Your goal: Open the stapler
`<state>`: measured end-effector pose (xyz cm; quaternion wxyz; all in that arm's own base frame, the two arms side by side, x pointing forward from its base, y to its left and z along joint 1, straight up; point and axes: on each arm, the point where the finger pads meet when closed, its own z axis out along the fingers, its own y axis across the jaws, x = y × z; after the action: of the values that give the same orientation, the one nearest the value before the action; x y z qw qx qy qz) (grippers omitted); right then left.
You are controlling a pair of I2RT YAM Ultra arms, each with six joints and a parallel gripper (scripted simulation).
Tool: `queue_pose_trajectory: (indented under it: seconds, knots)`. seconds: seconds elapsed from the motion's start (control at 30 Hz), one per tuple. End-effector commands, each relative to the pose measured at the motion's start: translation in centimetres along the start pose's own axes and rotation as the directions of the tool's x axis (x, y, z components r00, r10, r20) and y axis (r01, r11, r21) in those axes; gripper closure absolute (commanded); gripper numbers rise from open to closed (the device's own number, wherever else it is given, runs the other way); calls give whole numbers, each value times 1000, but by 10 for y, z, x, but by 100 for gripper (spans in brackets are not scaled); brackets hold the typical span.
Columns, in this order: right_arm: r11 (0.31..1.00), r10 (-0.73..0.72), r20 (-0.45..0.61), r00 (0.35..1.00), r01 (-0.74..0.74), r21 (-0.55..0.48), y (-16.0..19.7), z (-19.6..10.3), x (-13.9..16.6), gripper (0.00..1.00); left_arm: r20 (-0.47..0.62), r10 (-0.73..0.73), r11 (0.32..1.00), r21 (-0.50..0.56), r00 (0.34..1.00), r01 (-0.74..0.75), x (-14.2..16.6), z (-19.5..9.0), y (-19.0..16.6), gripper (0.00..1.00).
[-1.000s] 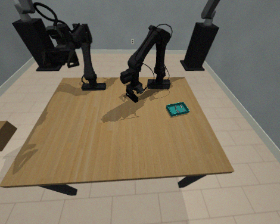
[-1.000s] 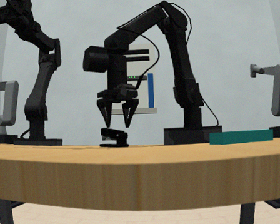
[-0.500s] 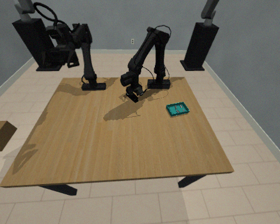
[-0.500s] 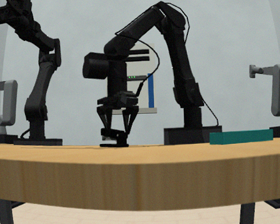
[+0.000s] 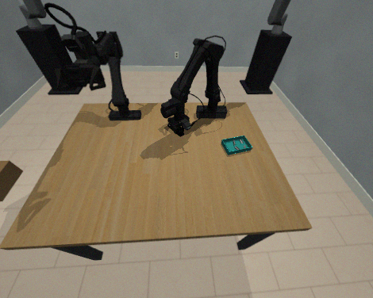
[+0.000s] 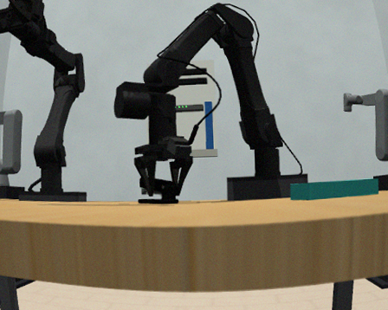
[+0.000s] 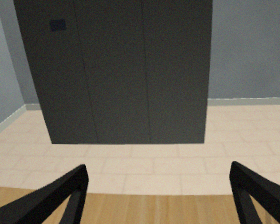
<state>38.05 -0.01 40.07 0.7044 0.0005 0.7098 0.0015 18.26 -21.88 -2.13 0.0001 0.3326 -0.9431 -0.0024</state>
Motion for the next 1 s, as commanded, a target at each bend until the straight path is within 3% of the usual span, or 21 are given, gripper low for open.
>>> queue_pose_trajectory:
  seconds: [0.0,0.23,0.27,0.4,0.53,0.97]
  knots:
    - [1000,-3,20,1000,3,1,1,0,-11,0,-5,-19,1000,6,1000,19,-2,9,0,38]
    - [1000,-3,20,1000,3,1,1,0,-11,0,-5,-19,1000,6,1000,19,-2,16,0,38]
    - [1000,-3,20,1000,3,1,1,0,-11,0,-5,-19,1000,6,1000,19,-2,16,0,47]
    - [1000,-3,20,1000,3,1,1,0,-11,0,-5,-19,1000,14,1000,19,-2,14,-1,47]
    - [1000,-3,20,1000,3,1,1,0,-11,0,-5,-19,1000,14,1000,19,-2,14,-1,55]
    - [1000,-3,20,1000,3,1,1,0,-11,0,-1,-13,1000,14,1000,13,-1,12,-3,68]
